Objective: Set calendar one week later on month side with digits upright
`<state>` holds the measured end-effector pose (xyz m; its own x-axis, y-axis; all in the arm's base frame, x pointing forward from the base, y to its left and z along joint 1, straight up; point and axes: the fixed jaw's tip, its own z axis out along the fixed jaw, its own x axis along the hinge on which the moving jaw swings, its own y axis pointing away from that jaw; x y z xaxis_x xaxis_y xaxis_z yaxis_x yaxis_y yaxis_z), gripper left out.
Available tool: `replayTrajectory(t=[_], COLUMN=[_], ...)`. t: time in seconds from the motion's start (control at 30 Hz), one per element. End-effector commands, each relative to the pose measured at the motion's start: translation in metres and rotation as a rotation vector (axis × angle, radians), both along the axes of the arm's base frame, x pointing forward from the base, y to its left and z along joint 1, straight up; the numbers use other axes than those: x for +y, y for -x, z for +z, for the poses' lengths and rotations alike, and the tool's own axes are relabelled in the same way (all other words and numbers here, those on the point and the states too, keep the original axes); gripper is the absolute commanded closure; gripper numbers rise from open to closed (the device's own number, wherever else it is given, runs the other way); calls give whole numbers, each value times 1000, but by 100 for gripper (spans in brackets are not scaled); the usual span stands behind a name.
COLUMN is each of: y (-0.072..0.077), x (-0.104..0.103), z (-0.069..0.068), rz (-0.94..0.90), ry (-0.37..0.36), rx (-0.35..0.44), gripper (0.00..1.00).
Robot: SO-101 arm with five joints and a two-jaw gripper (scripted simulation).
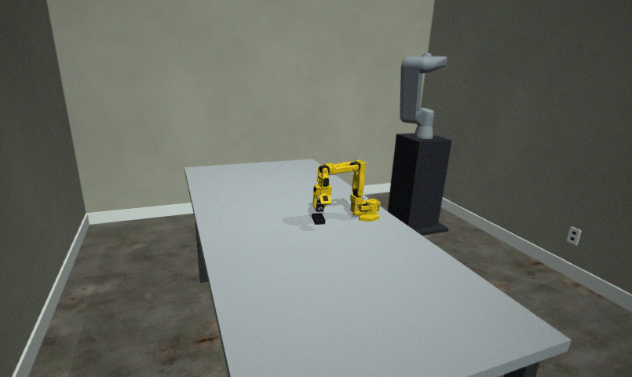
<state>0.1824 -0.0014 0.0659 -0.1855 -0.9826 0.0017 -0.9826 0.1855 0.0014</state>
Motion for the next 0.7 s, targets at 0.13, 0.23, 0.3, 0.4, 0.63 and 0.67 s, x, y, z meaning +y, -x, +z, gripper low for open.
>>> replayTrajectory(t=[0.13,0.23,0.3,0.4,0.63,0.67], y=[-2,-2,-2,-2,-1,0], x=[1,1,1,1,1,1], z=[8,8,8,8,8,8], rz=[0,0,0,0,1,1], ry=[-1,-1,-1,-1,-1,-1], rx=[-46,-46,-46,-46,-46,-46], gripper=[100,100,100,100,100,100])
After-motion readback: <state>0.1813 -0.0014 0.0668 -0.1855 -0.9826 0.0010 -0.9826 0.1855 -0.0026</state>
